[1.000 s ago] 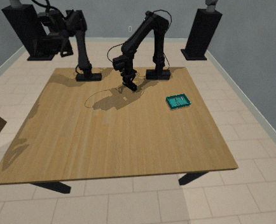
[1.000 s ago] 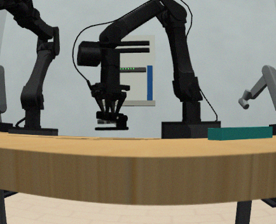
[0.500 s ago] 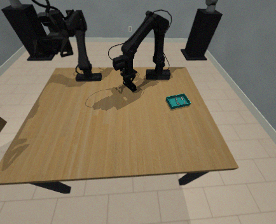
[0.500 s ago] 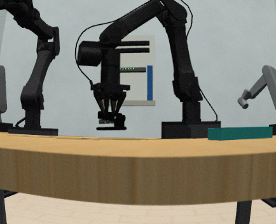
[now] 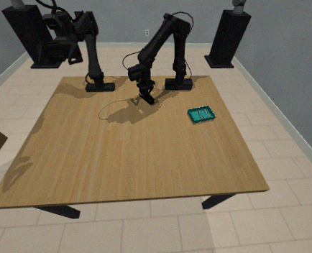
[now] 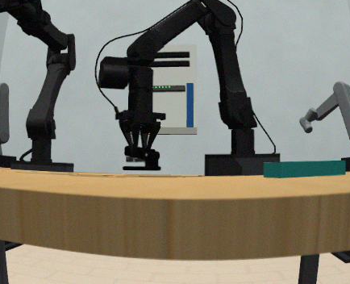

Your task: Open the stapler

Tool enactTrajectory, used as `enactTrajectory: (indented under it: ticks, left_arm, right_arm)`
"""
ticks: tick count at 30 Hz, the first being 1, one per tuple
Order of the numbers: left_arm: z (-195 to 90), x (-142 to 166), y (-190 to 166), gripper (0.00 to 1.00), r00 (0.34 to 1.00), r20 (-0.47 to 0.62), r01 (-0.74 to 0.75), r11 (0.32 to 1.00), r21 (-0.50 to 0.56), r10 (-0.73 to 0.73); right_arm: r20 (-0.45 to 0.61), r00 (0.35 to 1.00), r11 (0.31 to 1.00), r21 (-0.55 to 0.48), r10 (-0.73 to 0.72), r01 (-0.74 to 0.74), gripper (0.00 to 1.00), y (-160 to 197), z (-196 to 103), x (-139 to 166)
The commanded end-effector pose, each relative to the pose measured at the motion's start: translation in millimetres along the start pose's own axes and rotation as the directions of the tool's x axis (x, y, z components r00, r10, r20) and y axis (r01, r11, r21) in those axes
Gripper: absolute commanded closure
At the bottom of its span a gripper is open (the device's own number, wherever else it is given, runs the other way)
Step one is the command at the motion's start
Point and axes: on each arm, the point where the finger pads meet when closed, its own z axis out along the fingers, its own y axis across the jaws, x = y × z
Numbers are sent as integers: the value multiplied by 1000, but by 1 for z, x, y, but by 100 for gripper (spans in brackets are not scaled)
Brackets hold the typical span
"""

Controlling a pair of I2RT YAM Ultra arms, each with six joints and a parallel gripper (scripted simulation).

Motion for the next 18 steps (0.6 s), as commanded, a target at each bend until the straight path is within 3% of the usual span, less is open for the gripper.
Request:
enactTrajectory:
  ticks: [1,18]
  left_arm:
    - [0,-3,4,78,1000,18,-8,1000,-25,8]
    - [11,-1,3,78,1000,17,-10,1000,-16,10]
  right_arm:
    - [20,1000,1000,1,-3,3,0,1,0,-11]
    - [20,1000,1000,1,-3,3,0,1,0,-11]
